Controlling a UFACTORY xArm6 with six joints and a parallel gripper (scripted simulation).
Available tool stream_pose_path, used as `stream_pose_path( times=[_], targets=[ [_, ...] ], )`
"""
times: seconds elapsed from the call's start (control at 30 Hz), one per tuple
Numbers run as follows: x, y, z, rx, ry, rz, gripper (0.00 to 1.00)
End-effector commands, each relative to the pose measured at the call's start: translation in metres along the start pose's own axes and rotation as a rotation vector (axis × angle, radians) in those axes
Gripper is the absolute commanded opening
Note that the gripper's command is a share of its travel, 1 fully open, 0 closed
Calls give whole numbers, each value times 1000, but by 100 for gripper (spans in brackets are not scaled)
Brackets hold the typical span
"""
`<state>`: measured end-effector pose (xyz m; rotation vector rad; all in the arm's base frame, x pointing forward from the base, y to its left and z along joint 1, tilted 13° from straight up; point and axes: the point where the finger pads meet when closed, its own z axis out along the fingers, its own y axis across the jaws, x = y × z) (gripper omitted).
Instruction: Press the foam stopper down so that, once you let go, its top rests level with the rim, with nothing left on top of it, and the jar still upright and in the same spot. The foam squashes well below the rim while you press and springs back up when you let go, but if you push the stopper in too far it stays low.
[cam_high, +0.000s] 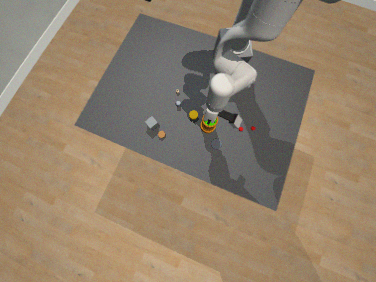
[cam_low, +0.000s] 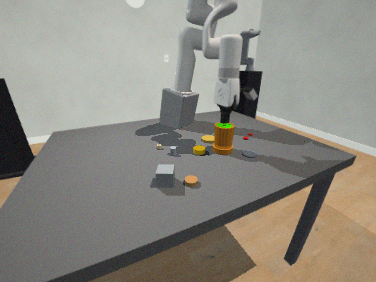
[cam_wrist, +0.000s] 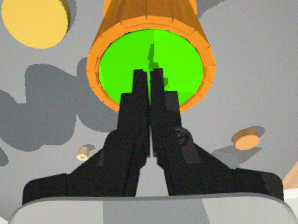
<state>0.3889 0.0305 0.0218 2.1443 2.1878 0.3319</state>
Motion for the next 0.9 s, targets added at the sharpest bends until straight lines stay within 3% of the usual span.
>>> stream_pose_path(
  times=[0.0, 0.37, 0.87],
  targets=[
    [1, 2, -17, 0, -5, 0, 0],
    [1, 2, -36, 0, -5, 0, 0],
    [1, 2, -37, 0, -5, 0, 0]
  ],
)
